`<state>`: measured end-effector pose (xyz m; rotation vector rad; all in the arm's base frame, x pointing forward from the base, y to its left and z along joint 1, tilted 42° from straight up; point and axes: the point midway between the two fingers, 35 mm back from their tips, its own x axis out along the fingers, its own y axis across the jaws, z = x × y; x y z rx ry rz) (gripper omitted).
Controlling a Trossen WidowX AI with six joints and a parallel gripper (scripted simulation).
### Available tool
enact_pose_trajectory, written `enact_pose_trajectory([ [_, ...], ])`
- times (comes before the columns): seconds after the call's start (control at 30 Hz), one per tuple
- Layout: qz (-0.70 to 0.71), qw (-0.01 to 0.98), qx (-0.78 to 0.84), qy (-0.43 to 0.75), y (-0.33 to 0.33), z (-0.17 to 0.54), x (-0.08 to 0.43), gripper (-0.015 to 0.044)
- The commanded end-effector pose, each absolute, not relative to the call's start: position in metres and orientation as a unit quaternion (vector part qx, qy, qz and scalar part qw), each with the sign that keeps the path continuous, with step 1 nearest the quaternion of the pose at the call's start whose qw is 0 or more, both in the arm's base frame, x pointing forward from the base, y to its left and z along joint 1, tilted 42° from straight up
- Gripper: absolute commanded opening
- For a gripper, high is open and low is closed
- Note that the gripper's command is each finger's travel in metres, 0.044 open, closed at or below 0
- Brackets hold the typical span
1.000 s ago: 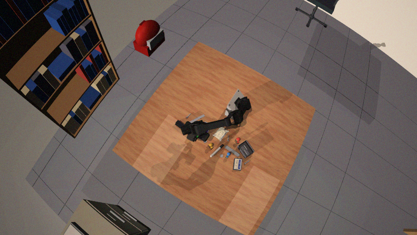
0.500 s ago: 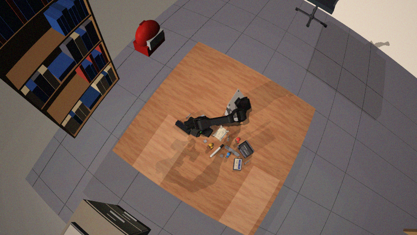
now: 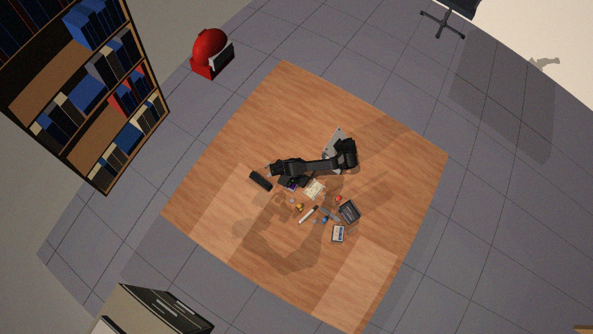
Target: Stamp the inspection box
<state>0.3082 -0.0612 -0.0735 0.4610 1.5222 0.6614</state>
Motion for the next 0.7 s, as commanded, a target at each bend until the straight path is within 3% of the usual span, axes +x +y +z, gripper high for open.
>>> enact_pose_trajectory([
  [0.0, 0.291, 0.652, 0.199, 0.671, -0.0599, -0.0712, 0.2901, 0.0],
  [0.67, 0.291, 0.652, 0.2, 0.671, -0.0534, -0.0778, 0.2846, 0.0],
])
